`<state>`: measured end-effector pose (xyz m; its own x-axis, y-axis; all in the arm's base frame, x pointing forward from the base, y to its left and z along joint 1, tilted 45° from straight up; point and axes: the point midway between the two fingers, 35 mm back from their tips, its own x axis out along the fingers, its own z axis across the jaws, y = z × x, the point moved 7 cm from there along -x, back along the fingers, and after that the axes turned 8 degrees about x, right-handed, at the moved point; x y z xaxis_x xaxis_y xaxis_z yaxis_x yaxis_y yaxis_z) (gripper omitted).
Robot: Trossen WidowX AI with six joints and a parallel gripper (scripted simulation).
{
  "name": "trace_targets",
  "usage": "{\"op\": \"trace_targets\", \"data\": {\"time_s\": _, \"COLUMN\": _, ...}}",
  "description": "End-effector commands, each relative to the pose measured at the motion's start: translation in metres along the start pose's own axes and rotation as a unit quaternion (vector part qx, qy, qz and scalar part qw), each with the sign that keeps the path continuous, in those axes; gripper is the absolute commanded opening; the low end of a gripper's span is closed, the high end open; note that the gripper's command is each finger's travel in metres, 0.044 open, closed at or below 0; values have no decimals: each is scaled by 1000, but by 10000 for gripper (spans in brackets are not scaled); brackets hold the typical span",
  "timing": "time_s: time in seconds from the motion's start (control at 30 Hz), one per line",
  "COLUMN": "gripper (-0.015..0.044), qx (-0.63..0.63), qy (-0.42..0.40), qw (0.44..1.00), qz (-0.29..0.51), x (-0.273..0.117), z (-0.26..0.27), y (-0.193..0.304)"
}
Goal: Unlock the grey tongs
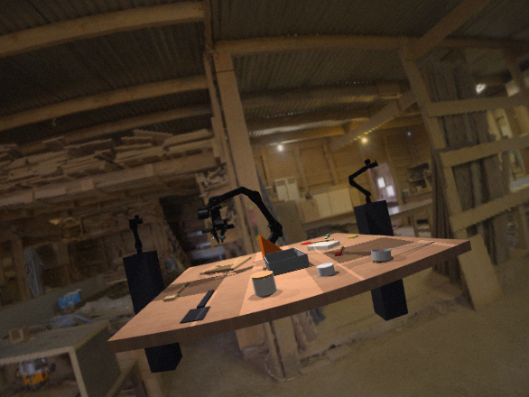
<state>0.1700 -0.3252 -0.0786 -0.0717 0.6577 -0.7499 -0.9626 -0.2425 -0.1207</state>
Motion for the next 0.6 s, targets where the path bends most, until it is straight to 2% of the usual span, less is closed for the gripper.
{"op": "trace_targets", "data": {"time_s": 0.0, "gripper": -150, "qx": 40, "qy": 4, "qw": 999, "qz": 4, "x": -3, "z": -3, "y": 27}}
{"op": "trace_targets", "data": {"time_s": 0.57, "gripper": -150, "qx": 211, "qy": 3, "qw": 977, "qz": 9, "x": -2, "z": 5, "y": 149}}
